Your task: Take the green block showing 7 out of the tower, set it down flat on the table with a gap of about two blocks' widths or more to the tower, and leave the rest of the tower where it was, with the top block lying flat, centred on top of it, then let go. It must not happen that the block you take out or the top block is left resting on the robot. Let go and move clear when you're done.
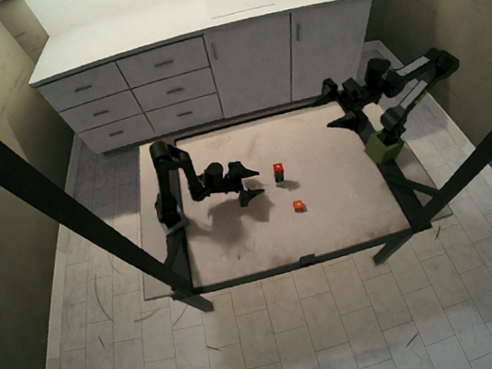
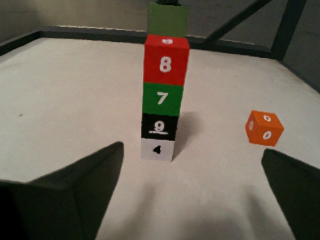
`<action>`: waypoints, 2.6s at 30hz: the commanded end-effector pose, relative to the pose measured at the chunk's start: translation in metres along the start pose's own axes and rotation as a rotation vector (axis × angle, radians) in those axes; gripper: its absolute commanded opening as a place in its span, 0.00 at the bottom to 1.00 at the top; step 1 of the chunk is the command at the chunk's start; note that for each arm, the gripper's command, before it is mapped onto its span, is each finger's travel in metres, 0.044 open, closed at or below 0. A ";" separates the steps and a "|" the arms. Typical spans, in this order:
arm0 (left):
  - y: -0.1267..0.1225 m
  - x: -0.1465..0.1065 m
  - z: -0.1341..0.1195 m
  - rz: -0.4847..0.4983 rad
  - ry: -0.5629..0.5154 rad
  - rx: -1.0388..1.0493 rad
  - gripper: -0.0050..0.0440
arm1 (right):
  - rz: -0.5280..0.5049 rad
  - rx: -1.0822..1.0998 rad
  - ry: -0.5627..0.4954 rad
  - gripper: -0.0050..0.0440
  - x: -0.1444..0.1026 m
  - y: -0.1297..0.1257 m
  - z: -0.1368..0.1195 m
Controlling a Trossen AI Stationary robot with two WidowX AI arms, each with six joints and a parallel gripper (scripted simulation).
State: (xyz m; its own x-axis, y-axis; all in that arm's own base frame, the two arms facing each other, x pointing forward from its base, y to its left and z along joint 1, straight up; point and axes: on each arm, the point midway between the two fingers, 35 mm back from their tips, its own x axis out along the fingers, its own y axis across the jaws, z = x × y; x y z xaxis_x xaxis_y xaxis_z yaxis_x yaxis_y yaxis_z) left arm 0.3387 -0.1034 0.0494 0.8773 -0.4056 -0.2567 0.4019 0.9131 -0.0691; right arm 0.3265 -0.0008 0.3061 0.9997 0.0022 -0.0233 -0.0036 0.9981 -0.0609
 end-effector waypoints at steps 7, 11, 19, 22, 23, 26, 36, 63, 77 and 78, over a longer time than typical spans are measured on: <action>0.001 -0.008 0.006 0.026 -0.082 0.094 0.92 | -0.006 0.065 -0.068 0.92 -0.012 0.000 0.013; 0.001 -0.008 0.007 0.025 -0.085 0.094 0.92 | -0.004 0.061 -0.073 0.92 -0.011 0.000 0.017; 0.001 -0.008 0.009 0.025 -0.092 0.094 0.92 | -0.004 0.061 -0.073 0.92 -0.011 0.000 0.017; 0.001 -0.007 0.011 0.023 -0.099 0.093 0.92 | -0.004 0.061 -0.073 0.92 -0.011 0.000 0.017; 0.001 -0.007 0.011 0.023 -0.099 0.093 0.92 | -0.004 0.061 -0.073 0.92 -0.011 0.000 0.017; 0.001 -0.007 0.011 0.023 -0.099 0.093 0.92 | -0.004 0.061 -0.073 0.92 -0.011 0.000 0.017; 0.001 -0.007 0.011 0.023 -0.099 0.093 0.92 | -0.004 0.061 -0.073 0.92 -0.011 0.000 0.017; 0.001 -0.007 0.011 0.023 -0.099 0.093 0.92 | -0.004 0.061 -0.073 0.92 -0.011 0.000 0.017; 0.001 -0.007 0.011 0.023 -0.099 0.093 0.92 | -0.004 0.061 -0.073 0.92 -0.011 0.000 0.017; 0.001 -0.007 0.011 0.023 -0.099 0.093 0.92 | -0.004 0.061 -0.073 0.92 -0.011 0.000 0.017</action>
State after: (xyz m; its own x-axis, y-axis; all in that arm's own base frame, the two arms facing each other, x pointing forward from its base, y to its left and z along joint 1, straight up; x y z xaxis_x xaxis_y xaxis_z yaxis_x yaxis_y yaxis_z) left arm 0.3348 -0.0999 0.0579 0.9036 -0.3913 -0.1742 0.4007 0.9160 0.0211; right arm 0.3175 -0.0002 0.3150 0.9996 0.0003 0.0294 -0.0002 1.0000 -0.0029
